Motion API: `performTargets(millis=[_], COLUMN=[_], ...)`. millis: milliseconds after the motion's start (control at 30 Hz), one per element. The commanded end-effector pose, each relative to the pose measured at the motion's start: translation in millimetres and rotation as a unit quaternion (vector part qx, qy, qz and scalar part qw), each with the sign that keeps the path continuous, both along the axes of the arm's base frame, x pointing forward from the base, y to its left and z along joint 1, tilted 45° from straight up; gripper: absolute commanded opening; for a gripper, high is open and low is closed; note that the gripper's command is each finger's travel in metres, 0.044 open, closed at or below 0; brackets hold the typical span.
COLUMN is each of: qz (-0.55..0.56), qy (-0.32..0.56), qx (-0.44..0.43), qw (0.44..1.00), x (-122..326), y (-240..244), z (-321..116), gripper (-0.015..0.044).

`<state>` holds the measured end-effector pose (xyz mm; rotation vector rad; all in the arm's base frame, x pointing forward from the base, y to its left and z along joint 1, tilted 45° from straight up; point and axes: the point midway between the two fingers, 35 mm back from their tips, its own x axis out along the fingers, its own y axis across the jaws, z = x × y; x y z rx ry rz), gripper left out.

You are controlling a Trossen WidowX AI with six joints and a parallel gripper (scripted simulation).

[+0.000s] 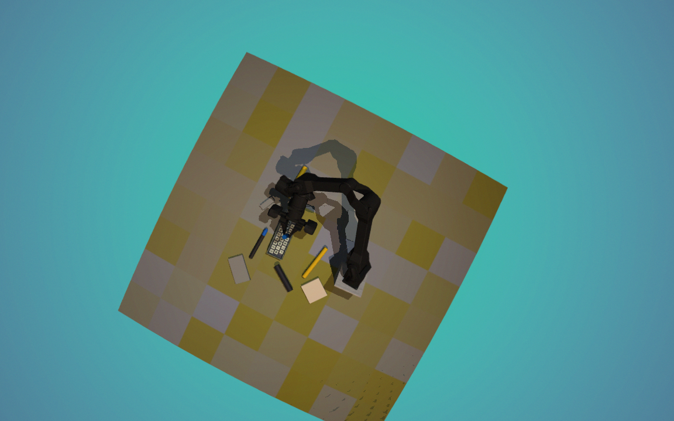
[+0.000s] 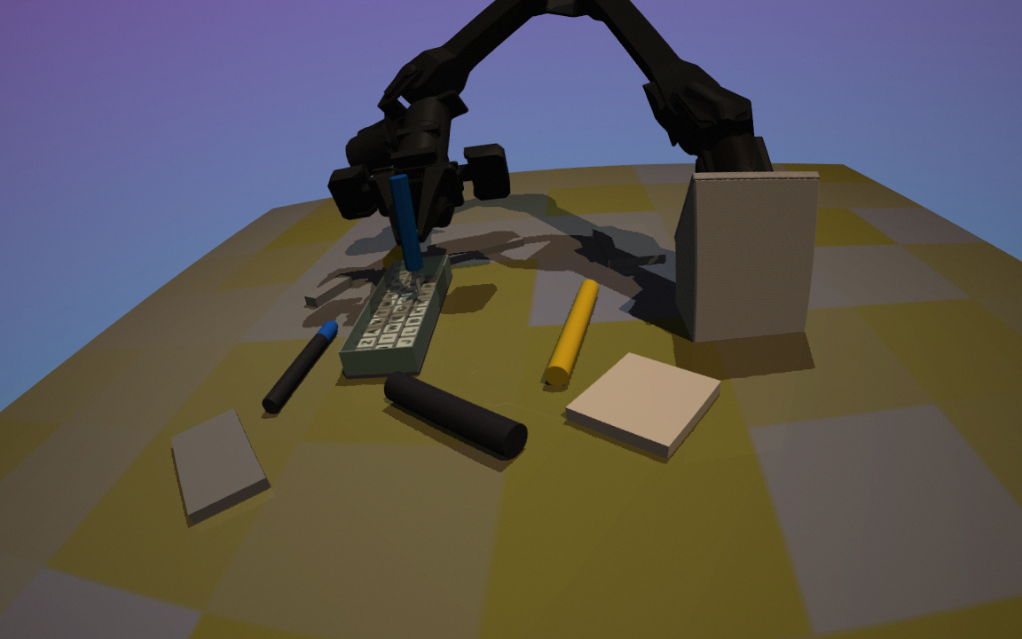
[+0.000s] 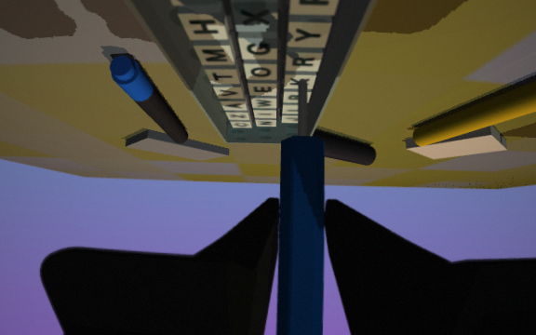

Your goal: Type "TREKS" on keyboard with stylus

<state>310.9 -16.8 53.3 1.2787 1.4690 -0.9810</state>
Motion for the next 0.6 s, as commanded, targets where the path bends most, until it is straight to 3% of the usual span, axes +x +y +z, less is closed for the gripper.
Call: performTargets(millis=[0, 567], qz=[0.000, 0.000], qy=[-0.001, -0.001], qx=[-0.002, -0.002], qw=[1.000, 1.000], x=[0.3, 0.7], y=[-2.7, -5.7], z=[-1.7, -4.7], gripper=[0.0081, 0.0081])
